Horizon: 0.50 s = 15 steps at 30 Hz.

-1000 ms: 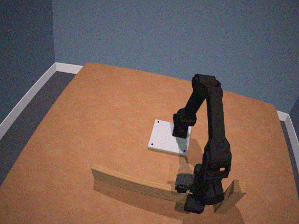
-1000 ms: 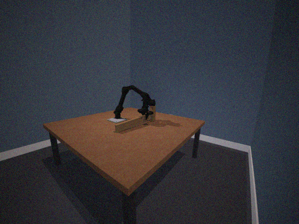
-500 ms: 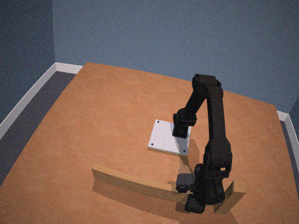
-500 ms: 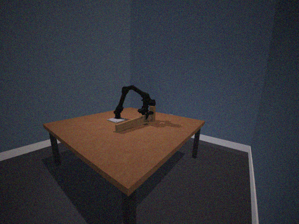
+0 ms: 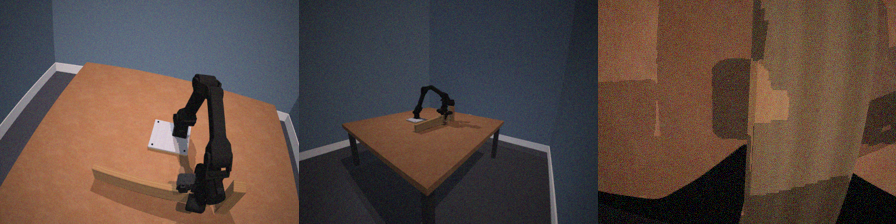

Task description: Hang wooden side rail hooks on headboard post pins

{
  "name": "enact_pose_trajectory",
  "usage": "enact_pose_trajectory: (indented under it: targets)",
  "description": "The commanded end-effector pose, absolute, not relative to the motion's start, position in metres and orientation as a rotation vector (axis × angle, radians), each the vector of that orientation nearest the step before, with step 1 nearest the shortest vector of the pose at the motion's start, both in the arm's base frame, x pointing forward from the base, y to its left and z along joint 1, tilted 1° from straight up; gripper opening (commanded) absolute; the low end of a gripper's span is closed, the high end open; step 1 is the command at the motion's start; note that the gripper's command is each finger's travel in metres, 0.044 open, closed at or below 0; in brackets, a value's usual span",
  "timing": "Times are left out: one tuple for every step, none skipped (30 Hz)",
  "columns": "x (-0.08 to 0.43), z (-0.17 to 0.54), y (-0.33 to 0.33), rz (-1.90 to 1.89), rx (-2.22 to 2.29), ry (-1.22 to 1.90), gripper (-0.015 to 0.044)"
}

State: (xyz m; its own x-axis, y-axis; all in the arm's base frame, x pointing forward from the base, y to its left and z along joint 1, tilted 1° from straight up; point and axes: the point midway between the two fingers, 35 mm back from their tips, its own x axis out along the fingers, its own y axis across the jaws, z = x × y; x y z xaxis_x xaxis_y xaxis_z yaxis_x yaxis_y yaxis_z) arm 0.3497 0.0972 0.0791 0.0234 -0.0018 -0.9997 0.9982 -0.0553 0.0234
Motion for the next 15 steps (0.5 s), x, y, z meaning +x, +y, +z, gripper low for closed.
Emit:
enact_pose_trajectory:
  targets:
    - [0.3520, 0.0848, 0.0992, -1.224, 1.276, 1.158, 0.0000]
    - [0.3520, 0.0848, 0.0993, -1.224, 1.276, 1.158, 0.0000]
    - [0.3521, 0.0849, 0.0993, -1.224, 1.276, 1.158, 0.0000]
    - [0.3522, 0.0850, 0.0994, -1.224, 1.276, 1.158, 0.0000]
    - [0.3522, 0.0851, 0.0995, -1.224, 1.276, 1.158, 0.0000]
    - [0.3523, 0.0852, 0.0996, -1.224, 1.276, 1.158, 0.0000]
    - [0.3524, 0.0852, 0.0996, -1.224, 1.276, 1.158, 0.0000]
    - [0.3524, 0.0853, 0.0997, -1.224, 1.276, 1.158, 0.0000]
    - [0.3525, 0.0854, 0.0998, -1.224, 1.276, 1.158, 0.0000]
    - [0.3526, 0.0855, 0.0999, -1.224, 1.276, 1.158, 0.0000]
    - [0.3527, 0.0855, 0.0999, -1.224, 1.276, 1.158, 0.0000]
    - [0.3527, 0.0856, 0.1000, -1.224, 1.276, 1.158, 0.0000]
    - [0.3528, 0.0856, 0.1001, -1.224, 1.276, 1.158, 0.0000]
    - [0.3529, 0.0855, 0.1002, -1.224, 1.276, 1.158, 0.0000]
    - [0.3531, 0.0854, 0.1004, -1.224, 1.276, 1.158, 0.0000]
